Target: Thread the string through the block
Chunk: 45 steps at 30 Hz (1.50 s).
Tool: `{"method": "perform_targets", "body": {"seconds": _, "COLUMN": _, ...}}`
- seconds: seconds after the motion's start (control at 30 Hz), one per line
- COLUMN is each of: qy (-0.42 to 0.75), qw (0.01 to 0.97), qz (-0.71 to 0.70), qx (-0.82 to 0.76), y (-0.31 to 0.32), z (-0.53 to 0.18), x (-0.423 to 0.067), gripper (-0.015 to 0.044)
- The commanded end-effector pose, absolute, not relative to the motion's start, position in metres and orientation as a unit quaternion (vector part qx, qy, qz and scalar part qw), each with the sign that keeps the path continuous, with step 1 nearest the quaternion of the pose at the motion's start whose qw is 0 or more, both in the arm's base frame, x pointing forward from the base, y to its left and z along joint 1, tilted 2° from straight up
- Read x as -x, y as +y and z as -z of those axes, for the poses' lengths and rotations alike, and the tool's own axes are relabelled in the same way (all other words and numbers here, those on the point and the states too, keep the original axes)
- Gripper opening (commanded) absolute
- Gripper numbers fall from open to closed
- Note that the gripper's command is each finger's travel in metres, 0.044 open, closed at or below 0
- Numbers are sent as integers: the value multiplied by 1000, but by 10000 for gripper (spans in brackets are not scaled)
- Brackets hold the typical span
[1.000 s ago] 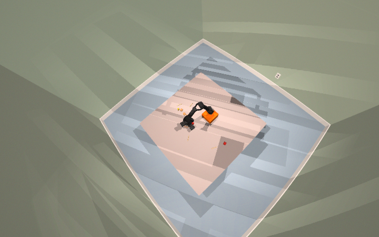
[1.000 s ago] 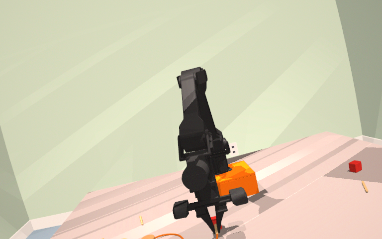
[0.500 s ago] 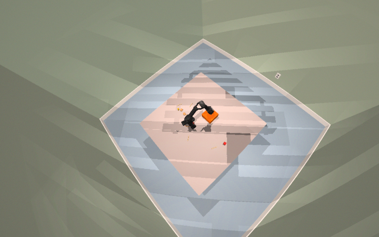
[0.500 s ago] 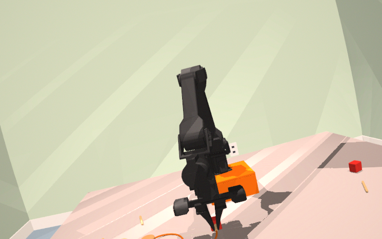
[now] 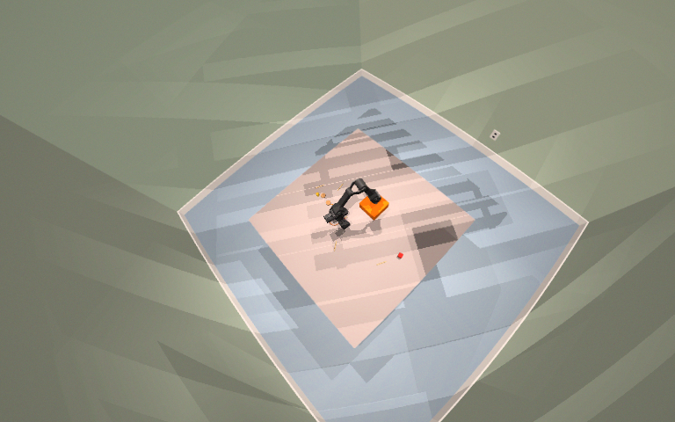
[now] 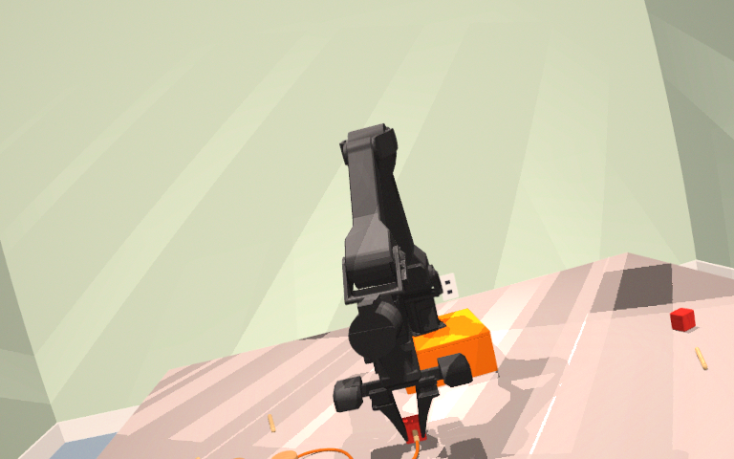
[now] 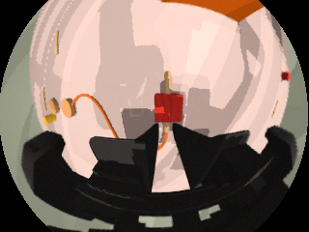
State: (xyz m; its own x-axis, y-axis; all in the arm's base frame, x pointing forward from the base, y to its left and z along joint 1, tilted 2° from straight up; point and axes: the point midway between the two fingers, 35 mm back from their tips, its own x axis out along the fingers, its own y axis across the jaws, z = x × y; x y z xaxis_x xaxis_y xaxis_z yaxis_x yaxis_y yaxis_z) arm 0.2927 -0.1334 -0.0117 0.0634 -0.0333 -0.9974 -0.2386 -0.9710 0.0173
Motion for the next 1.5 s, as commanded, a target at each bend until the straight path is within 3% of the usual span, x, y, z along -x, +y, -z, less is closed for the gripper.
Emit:
{"method": "perform_targets", "body": {"seconds": 0.0, "qy": 94, "qw": 76, "qz": -678, "qx": 725, "y": -134, "z": 9, "x": -293, "gripper": 123}}
{"method": "perform_targets", "body": {"seconds": 0.2, "qy": 94, "qw": 76, "qz": -678, "qx": 725, "y": -132, "z": -66, "x": -289, "gripper": 123}}
{"method": "perform_targets", "body": {"seconds": 0.5, "qy": 90, "qw": 68, "qz": -672, "qx": 732, "y": -133, "z": -66, "x": -292, "gripper": 123}}
{"method": "perform_targets", "body": {"seconds": 0.77, "qy": -150, "qw": -188, "qz": -664, "qx": 708, "y": -131, "z": -66, "x": -279, "gripper": 123}}
{"method": "perform_targets", "body": {"seconds": 1.0, "qy": -365, "qw": -411, "qz": -578, "qx": 603, "y": -128, "z": -65, "x": -267, "gripper": 123}}
{"method": "perform_targets", "body": {"seconds": 1.47, "qy": -539, "qw": -584, "qz": -425, "qx": 433, "y": -124, "z": -64, "x": -254, "gripper": 123}}
